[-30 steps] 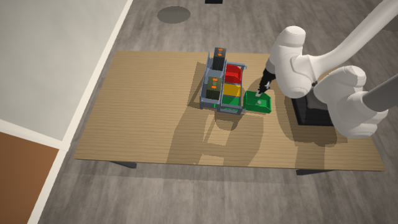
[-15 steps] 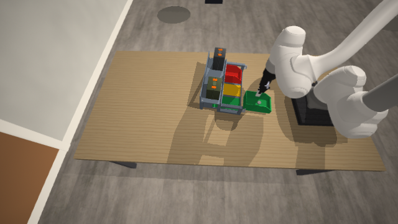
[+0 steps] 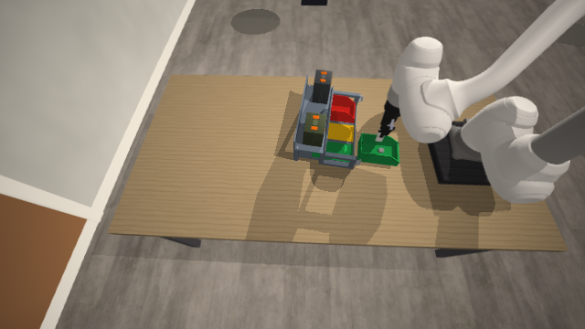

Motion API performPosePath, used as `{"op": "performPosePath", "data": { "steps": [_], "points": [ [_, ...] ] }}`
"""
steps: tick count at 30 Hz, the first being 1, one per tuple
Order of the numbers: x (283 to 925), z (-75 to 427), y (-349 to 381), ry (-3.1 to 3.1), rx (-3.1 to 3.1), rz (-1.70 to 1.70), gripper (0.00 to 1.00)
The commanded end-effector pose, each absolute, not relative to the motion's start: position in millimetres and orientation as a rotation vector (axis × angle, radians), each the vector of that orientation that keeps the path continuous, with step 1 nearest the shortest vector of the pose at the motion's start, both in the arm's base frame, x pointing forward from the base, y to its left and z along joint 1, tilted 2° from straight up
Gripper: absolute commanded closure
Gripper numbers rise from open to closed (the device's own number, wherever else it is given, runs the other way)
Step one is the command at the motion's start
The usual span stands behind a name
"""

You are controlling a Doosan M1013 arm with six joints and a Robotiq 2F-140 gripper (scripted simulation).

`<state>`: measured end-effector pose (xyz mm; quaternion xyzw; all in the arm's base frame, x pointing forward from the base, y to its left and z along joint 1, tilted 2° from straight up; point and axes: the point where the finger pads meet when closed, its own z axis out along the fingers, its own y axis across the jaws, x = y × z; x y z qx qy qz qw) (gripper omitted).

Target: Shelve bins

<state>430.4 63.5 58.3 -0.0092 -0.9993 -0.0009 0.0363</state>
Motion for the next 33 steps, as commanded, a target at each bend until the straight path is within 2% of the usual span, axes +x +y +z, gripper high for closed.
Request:
{"op": "performPosePath", "data": {
  "steps": [1, 33],
  "points": [
    [431, 58, 63, -3.067, -0.028, -0.003, 0.90],
    [441, 68, 63, -2.859, -0.026, -0.007, 0.90]
  ]
}}
